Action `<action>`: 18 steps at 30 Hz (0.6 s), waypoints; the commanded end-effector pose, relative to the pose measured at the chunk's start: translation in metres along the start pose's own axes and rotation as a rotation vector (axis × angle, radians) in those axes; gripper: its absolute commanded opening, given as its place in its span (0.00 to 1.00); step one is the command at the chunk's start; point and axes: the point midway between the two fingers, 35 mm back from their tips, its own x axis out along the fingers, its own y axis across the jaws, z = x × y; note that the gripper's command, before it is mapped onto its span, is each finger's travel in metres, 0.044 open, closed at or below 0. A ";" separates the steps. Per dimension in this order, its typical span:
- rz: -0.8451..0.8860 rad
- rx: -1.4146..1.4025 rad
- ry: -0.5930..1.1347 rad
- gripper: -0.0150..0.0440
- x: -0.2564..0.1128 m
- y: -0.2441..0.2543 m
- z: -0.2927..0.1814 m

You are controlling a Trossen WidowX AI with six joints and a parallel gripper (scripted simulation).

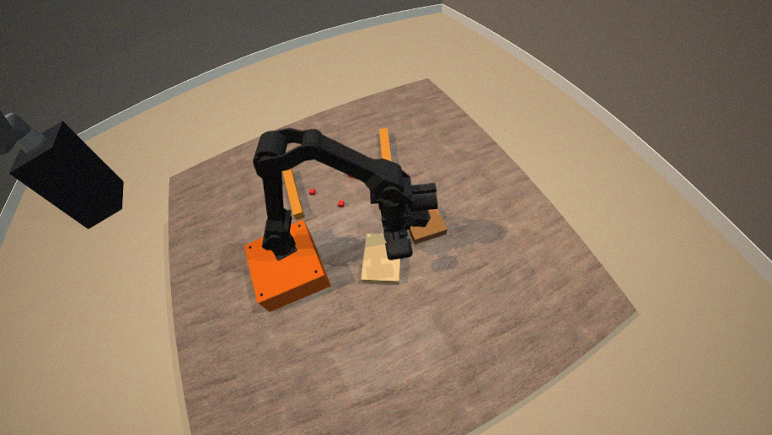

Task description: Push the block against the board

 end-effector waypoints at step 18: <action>-0.011 0.758 0.006 0.25 0.002 -0.058 -0.007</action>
